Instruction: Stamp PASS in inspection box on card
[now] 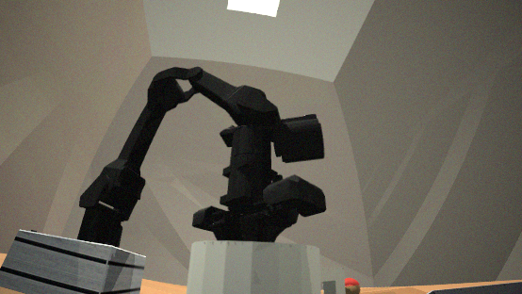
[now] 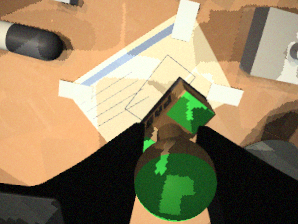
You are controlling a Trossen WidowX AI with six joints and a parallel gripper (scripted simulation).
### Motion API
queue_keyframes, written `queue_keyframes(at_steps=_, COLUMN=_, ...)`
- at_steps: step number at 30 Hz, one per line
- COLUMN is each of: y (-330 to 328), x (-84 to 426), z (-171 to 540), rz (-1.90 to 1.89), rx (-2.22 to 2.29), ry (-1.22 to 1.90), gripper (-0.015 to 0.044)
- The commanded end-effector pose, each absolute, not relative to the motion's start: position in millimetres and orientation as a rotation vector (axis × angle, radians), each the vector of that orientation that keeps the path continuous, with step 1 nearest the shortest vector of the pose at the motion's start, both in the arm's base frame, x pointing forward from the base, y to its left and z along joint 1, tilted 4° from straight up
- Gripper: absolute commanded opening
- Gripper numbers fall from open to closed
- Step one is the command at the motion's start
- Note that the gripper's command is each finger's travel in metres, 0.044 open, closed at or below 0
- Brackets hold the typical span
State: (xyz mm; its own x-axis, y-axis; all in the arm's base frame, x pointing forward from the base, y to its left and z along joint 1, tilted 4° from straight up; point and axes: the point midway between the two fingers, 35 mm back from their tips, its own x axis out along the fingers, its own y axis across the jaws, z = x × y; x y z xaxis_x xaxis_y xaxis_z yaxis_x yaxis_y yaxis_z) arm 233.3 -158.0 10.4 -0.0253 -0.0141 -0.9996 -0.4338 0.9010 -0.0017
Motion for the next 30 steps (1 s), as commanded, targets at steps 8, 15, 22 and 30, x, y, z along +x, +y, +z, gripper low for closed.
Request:
queue_keyframes(at_steps=8, y=-157, x=232, z=1, rz=0.357, rx=-0.358, ry=1.574, gripper=0.0)
queue_keyframes(at_steps=15, y=-157, x=231, z=-4, rz=0.358, rx=-0.358, ry=1.574, gripper=0.0)
queue_keyframes(at_steps=22, y=-157, x=231, z=-8, rz=0.358, rx=-0.358, ry=1.573, gripper=0.0)
queue_keyframes(at_steps=30, y=-157, x=230, z=-14, rz=0.359, rx=-0.358, ry=1.573, gripper=0.0)
